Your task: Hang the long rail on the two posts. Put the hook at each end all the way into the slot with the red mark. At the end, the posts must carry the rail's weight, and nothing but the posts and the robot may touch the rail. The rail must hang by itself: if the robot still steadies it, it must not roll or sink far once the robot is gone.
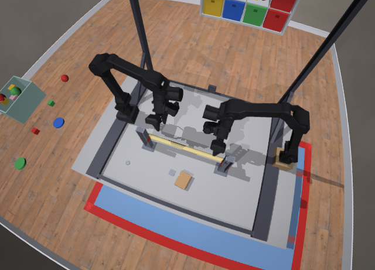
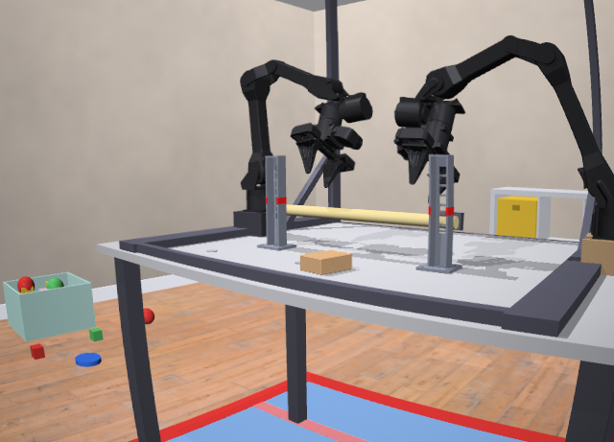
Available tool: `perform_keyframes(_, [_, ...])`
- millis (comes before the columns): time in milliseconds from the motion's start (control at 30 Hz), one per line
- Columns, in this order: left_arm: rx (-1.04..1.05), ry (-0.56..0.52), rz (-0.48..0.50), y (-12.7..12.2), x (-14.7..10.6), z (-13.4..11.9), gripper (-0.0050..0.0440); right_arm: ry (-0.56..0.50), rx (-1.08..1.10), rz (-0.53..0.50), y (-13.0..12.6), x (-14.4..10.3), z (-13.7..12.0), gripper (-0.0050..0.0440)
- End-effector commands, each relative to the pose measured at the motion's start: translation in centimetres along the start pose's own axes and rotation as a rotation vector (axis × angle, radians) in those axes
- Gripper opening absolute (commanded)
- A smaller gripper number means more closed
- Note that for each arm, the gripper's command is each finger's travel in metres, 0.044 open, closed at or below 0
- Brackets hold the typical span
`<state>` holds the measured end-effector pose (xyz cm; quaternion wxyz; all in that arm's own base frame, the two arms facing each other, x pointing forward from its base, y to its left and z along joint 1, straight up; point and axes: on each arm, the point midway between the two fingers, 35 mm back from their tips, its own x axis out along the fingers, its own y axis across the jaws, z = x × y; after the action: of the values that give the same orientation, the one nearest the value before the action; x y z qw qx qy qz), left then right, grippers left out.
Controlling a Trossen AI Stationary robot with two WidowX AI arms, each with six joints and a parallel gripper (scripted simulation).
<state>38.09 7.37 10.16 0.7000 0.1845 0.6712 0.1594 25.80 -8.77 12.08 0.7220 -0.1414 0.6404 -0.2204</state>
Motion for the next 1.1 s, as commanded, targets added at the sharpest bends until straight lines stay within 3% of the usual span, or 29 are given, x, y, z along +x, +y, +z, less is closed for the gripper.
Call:
perform_keyframes(0, [-0.029, -0.105, -0.026, 2.6, -1.6, 0.2, 0.0440, -0.134, 0.027, 0.042, -0.3, -2.3, 0.5, 0.0335])
perform_keyframes(133, [-0.075, -0.218, -0.056, 6.2, -2.6, -0.9, 0.0440, -0.337, 0.072, 0.109, -0.6, -5.6, 1.3, 0.0335])
perform_keyframes(200, [-0.075, -0.218, -0.056, 6.2, -2.6, -0.9, 0.0440, -0.337, 0.072, 0.109, -0.6, -5.6, 1.3, 0.0335])
perform_keyframes(333, [-0.248, -0.307, -0.155, 8.1, -3.3, -2.9, 0.0440, -0.569, 0.122, 0.184, -1.0, -9.3, 2.4, 0.0335])
perform_keyframes(500, [-0.442, -0.385, -0.281, 8.9, -4.0, -5.1, 0.0440, -0.769, 0.165, 0.250, -1.2, -12.5, 3.5, 0.0335])
perform_keyframes(700, [-0.488, -0.284, -0.375, 5.9, -3.1, -7.9, 0.0440, -0.955, 0.211, 0.313, -1.4, -15.2, 4.5, 0.0335])
perform_keyframes(767, [-0.488, -0.284, -0.375, 5.9, -3.1, -7.9, 0.0440, -0.955, 0.211, 0.313, -1.4, -15.2, 4.5, 0.0335])
perform_keyframes(1067, [-0.496, -0.225, -0.397, 4.7, -2.6, -9.0, 0.0440, -1.213, 0.277, 0.400, -1.6, -18.4, 6.1, 0.0335])
